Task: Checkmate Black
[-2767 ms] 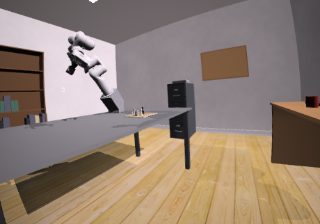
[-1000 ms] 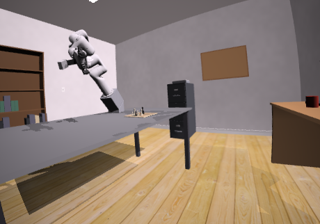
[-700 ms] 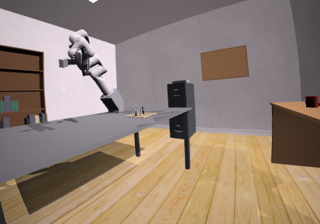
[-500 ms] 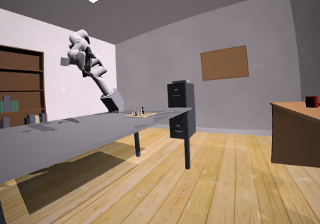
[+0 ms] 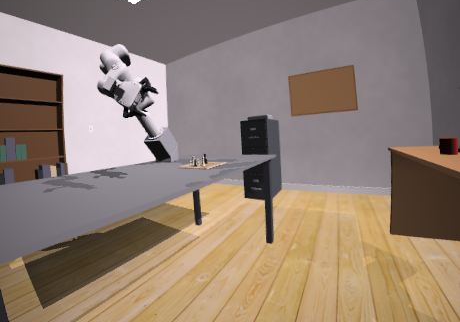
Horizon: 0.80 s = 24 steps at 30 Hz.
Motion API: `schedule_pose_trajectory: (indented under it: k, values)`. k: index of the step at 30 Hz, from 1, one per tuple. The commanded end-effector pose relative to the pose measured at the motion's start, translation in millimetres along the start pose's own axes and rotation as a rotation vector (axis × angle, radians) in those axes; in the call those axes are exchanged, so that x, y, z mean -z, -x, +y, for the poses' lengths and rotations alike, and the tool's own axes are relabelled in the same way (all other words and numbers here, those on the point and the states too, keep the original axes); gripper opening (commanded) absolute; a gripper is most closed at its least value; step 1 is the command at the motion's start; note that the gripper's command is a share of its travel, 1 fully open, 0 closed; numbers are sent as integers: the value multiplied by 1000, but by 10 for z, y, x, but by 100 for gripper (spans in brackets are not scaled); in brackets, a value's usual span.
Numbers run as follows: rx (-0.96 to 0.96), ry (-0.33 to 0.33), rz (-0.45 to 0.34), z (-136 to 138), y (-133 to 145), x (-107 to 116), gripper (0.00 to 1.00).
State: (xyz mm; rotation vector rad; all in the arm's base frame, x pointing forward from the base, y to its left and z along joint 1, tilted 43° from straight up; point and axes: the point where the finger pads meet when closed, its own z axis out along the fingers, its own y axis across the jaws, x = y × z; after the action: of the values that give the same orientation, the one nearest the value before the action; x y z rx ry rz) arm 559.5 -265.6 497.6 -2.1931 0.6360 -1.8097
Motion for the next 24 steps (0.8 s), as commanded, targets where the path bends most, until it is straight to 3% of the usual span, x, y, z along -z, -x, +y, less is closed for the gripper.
schedule_pose_trajectory:
  k: [1, 3, 4, 5, 6, 9, 10, 12, 15, 17, 18, 20, 21, 23, 24]
  values:
    - [211, -87, -74, 0, 168, -254, 100]
    - [211, -87, -74, 0, 168, -254, 100]
    - [327, -132, -128, 24, 329, -378, 100]
    - [327, -132, -128, 24, 329, -378, 100]
    - [391, -161, -162, 58, 505, -485, 100]
    - [437, -183, -181, 58, 505, -485, 100]
    - [517, -224, -221, 101, 694, -574, 100]
    - [541, -237, -232, 101, 694, -574, 100]
    - [669, -319, -299, 209, 1092, -695, 100]
    - [730, -358, -327, 209, 1092, -695, 100]
    - [762, -385, -346, 272, 1295, -727, 100]
    - [762, -385, -346, 272, 1295, -727, 100]
    - [850, -459, -391, 339, 1497, -741, 100]
    - [889, -492, -409, 339, 1497, -741, 100]
    - [919, -526, -428, 409, 1696, -739, 100]
